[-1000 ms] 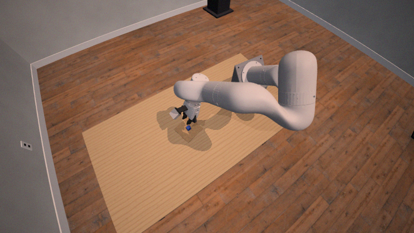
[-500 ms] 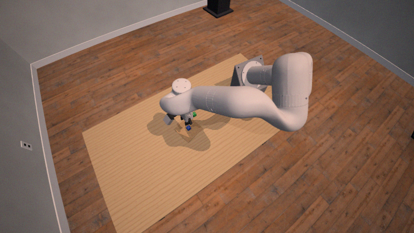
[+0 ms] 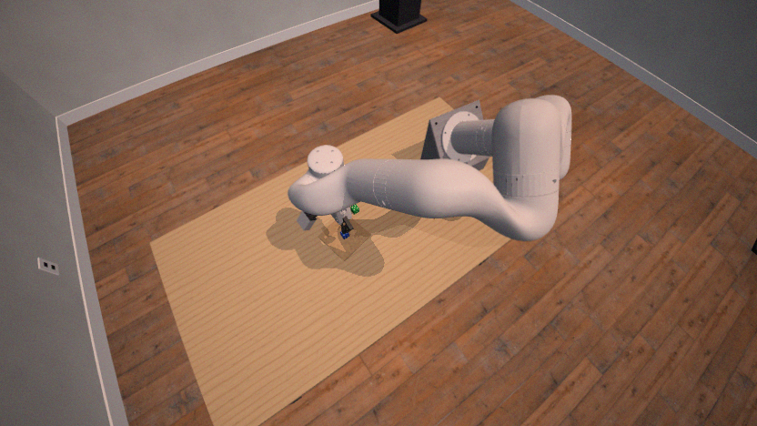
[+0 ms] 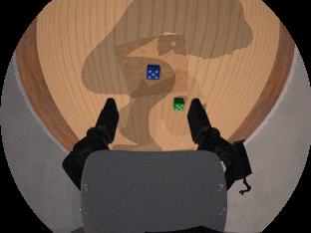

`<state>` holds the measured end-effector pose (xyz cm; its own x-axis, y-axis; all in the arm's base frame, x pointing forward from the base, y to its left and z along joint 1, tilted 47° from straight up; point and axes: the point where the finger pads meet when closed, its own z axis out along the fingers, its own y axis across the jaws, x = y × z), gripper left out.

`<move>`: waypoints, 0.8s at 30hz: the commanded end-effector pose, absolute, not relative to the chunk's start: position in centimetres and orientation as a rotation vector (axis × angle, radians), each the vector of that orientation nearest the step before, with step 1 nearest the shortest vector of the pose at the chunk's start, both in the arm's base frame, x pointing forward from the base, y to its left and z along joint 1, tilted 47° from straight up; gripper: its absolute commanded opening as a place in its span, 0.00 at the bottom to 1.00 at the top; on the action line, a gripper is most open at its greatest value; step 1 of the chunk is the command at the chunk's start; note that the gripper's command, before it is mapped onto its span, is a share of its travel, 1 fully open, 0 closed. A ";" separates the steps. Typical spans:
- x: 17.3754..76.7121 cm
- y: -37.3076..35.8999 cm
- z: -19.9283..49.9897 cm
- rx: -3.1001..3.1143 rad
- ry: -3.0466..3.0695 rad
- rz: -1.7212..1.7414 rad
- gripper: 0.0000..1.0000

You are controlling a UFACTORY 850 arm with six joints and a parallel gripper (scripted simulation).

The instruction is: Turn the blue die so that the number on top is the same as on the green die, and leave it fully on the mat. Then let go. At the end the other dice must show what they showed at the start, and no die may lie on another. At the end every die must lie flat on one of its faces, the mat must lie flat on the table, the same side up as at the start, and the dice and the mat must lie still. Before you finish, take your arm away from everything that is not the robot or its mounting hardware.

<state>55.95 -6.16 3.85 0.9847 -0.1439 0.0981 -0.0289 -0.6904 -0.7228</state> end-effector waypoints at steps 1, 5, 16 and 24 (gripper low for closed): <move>56.0 -6.4 4.0 -2.329 0.120 -0.189 1.00; 55.9 -6.9 4.5 -2.328 0.120 -0.189 1.00; 55.4 -8.9 6.5 -2.328 0.120 -0.189 1.00; 55.1 -10.0 7.6 -2.328 0.120 -0.189 1.00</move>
